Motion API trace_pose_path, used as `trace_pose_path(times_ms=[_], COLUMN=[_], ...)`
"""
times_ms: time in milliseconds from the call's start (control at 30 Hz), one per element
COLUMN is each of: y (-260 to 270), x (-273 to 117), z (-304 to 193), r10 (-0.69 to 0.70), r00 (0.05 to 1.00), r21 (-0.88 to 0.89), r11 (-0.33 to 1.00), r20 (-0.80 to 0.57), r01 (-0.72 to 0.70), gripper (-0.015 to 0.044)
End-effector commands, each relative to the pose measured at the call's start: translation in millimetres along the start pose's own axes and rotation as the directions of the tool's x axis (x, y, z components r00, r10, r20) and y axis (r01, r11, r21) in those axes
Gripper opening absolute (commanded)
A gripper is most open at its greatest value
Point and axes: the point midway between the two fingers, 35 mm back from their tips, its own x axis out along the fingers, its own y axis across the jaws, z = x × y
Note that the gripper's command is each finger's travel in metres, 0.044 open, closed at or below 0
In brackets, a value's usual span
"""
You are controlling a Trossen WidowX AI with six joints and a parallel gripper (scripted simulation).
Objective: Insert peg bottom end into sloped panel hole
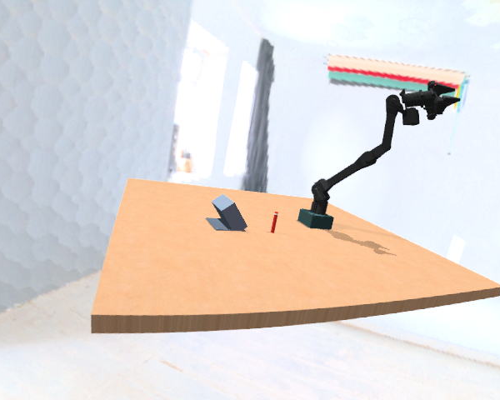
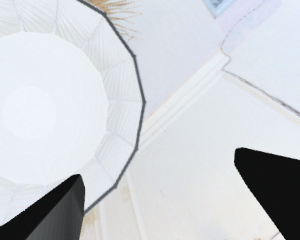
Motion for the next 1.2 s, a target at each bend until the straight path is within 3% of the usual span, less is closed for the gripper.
trace_pose_path(times_ms=[0,267,667,967,1167], y=[-1,-69,-163,-213,-218], x=[0,-40,-127,-242,-273], z=[-1,-42,-93,-151,-165], r10=[-0.003,-0.199,-0.480,-0.640,-0.643], r00=[1.000,0.968,0.803,0.535,0.455], r21=[0.000,-0.044,-0.176,-0.265,-0.199], r11=[1.000,0.980,0.877,0.742,0.686], r20=[-0.002,-0.152,-0.353,-0.551,-0.616], r01=[0.003,0.195,0.446,0.616,0.699], gripper=[0.0426,0.0440,0.0440,0.0440,0.0440])
